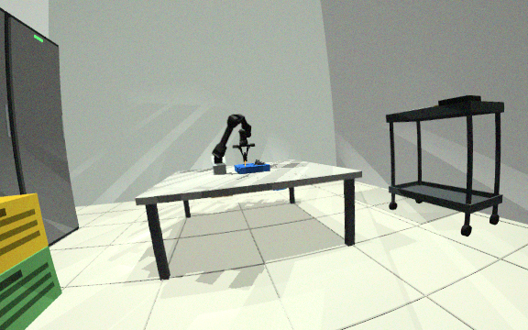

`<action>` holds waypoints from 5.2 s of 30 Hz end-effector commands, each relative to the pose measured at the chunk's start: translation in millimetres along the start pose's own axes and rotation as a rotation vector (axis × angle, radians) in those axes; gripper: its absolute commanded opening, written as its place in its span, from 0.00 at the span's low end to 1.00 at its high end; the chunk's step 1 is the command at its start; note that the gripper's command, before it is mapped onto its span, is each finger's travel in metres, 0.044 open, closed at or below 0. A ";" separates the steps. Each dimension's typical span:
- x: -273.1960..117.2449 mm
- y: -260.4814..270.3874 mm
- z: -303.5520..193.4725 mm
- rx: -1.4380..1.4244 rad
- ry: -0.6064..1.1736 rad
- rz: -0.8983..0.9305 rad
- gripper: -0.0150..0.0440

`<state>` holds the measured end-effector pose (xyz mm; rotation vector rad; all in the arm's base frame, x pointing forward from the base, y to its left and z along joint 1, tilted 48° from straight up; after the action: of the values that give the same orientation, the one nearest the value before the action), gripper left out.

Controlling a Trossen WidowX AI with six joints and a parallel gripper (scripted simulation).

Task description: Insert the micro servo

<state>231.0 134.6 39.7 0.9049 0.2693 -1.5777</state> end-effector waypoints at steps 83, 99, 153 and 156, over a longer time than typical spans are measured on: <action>-3.7 93.2 -38.9 -1.767 0.004 0.015 0.25; 7.5 103.3 -42.6 -1.790 0.003 0.015 0.25; 48.2 103.7 -42.5 -1.790 0.001 0.014 0.25; 50.4 103.7 -42.5 -1.790 0.001 0.014 0.25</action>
<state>345.8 101.1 12.3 -0.4976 1.3507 -0.7464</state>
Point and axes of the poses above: the point midway between the two fingers, 35 mm back from their tips, its own x axis out along the fingers, its own y axis across the jaws, z = x × y, the point moved 7 cm from there along -x, back along the fingers, and after that the axes turned 9 degrees about x, right-handed, at the moved point
